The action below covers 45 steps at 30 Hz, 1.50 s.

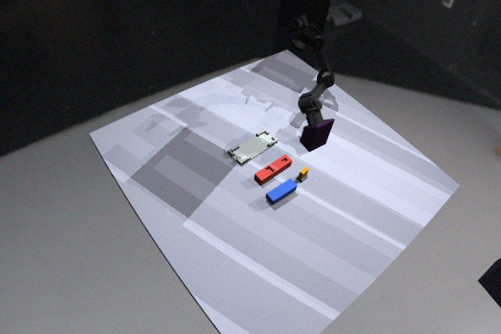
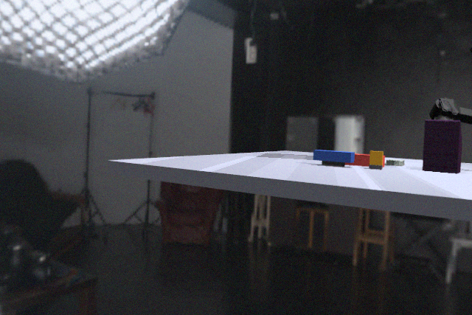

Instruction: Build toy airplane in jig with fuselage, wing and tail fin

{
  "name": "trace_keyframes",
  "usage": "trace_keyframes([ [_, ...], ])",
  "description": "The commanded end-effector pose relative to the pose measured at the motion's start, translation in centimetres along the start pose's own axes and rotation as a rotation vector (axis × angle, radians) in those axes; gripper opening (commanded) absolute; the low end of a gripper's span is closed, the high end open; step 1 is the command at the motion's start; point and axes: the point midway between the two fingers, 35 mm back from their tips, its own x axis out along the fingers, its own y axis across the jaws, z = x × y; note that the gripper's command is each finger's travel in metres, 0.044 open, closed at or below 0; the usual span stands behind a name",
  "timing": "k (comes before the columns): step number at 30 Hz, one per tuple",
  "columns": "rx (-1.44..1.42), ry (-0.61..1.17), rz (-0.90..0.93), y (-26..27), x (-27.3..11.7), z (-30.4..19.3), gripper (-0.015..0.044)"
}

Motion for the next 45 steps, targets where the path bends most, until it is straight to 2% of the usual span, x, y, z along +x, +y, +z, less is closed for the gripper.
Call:
trace_keyframes([
  [1,0.000,0.000,0.000,0.0,0.0,0.0,0.0426],
  [3,-0.011,-0.029,-0.016,0.6,1.0,0.5,0.0440],
  [8,-0.108,-0.224,-0.154,4.0,8.0,4.4,0.0440],
  [14,-0.257,-0.425,-0.382,5.4,16.0,10.5,0.0440],
  [20,-0.444,-0.578,-0.696,3.7,23.1,18.0,0.0440],
  [25,-0.503,-0.661,-0.980,-0.3,27.1,24.4,0.0440],
  [31,-0.688,-0.680,-1.311,-4.7,29.3,30.6,0.0440],
  [35,-0.809,-0.628,-1.590,-9.0,29.4,35.3,0.0440],
  [45,-1.147,-0.304,-2.301,-17.8,26.7,43.5,0.0440],
])
